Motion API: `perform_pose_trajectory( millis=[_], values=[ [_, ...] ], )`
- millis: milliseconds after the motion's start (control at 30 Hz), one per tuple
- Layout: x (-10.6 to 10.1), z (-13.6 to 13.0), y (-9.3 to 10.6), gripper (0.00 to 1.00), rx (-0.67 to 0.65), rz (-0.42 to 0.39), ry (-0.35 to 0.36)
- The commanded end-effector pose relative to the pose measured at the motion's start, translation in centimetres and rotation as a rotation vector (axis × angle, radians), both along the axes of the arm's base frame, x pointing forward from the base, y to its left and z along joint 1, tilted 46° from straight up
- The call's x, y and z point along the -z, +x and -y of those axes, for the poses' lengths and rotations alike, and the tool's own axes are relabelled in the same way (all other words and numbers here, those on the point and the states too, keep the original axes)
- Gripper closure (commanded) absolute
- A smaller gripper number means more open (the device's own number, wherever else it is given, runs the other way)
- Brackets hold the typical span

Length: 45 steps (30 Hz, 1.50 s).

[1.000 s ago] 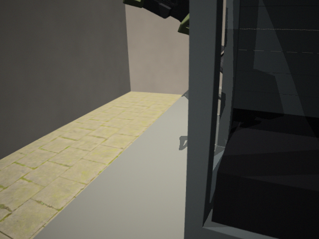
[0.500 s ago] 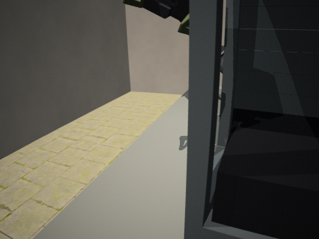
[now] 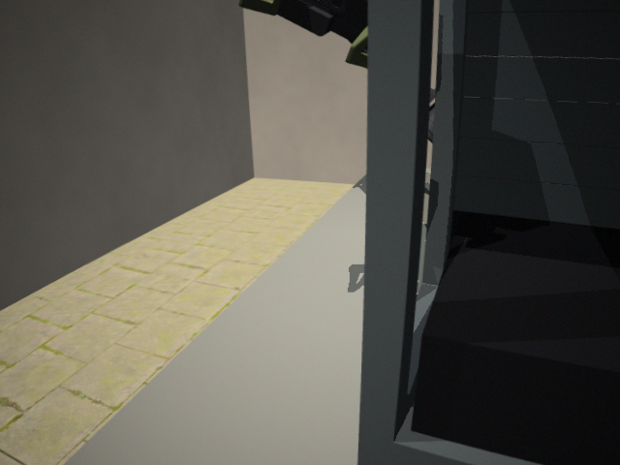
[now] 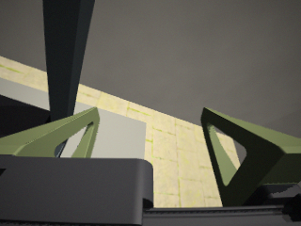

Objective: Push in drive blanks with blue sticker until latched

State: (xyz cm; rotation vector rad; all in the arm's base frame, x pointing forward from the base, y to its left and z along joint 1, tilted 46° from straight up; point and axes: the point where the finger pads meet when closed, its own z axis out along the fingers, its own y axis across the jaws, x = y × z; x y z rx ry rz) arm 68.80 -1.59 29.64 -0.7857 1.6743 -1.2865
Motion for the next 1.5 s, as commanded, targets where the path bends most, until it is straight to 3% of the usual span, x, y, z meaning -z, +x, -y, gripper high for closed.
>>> perform_pose_trajectory(
  millis=[0, 200, 333, 467, 567, 600, 700, 933, 967, 1033, 1133, 1167, 1367, 1400, 1467],
  values=[
    [-1.7, -0.4, 0.4, 0.0, -0.005, 0.032, 0.003],
    [-2.3, -0.1, -0.1, 0.0, -0.005, 0.04, 0.02],
    [-1.6, 0.9, -0.6, 0.0, 0.003, 0.028, 0.04],
    [-3.1, 1.0, -0.9, 0.0, -0.007, 0.061, 0.084],
    [-2.8, 1.0, -1.2, 0.0, -0.011, 0.058, 0.098],
    [-4.3, 1.0, -0.9, 0.0, -0.016, 0.088, 0.116],
    [-4.1, 1.0, -1.9, 0.0, -0.029, 0.092, 0.171],
    [-8.2, 0.9, -3.2, 0.0, -0.072, 0.18, 0.323],
    [-7.3, 0.9, -3.9, 0.0, -0.076, 0.169, 0.351],
    [-8.4, 0.9, -4.6, 0.0, -0.092, 0.193, 0.413],
    [-8.4, 0.9, -4.6, 0.0, -0.092, 0.193, 0.413],
    [-9.7, 0.9, -4.8, 0.0, -0.103, 0.217, 0.445],
    [-11.5, 0.7, -7.2, 0.0, -0.143, 0.259, 0.613],
    [-13.3, 0.7, -6.9, 0.0, -0.152, 0.288, 0.612],
    [-12.7, 0.6, -7.5, 0.0, -0.155, 0.28, 0.647]
  ],
)
